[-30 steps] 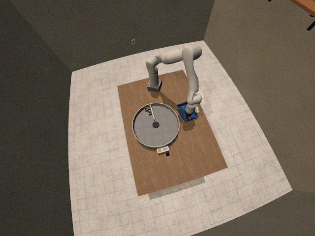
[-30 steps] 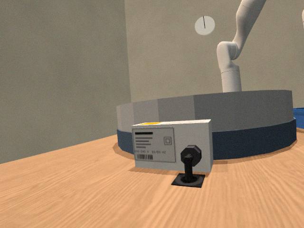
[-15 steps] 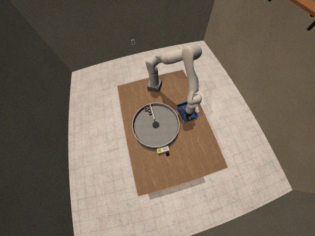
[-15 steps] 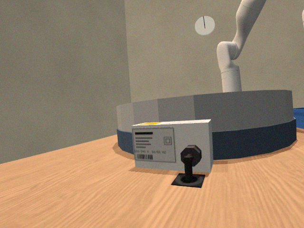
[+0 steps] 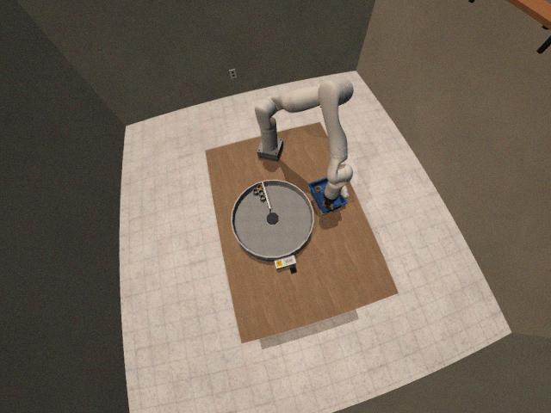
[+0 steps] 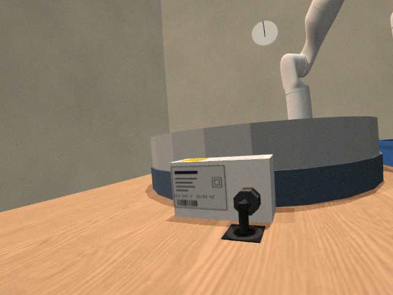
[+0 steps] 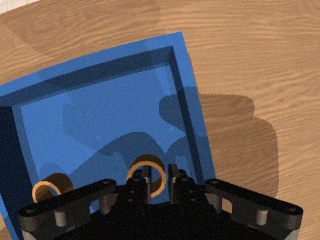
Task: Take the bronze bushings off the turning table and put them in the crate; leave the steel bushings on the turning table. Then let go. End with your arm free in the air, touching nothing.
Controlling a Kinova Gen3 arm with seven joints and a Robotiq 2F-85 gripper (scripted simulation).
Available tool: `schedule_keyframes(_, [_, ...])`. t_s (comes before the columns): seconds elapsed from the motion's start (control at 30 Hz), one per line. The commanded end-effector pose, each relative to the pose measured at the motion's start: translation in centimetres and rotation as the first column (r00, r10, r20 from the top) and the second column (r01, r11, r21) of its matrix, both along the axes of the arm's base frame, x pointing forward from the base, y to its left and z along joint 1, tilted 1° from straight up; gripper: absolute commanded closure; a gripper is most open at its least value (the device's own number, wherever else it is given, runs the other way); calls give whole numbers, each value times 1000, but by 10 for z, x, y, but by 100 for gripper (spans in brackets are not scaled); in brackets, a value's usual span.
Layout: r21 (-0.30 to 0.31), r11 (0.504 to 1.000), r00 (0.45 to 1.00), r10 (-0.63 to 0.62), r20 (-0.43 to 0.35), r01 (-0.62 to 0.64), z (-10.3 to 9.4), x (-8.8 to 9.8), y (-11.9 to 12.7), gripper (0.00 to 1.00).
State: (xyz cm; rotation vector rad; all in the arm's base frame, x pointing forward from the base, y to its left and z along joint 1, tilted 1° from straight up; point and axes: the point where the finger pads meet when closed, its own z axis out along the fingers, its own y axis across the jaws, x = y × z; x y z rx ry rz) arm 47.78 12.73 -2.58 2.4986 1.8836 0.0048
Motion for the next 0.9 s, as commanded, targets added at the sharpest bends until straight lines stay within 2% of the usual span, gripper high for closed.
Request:
schedule_keyframes(0.0, [1,1000,1000,0,2,0,1,1,0,84])
schedule_keyframes(0.87, [1,1000,1000,0,2,0,7,1,0,84])
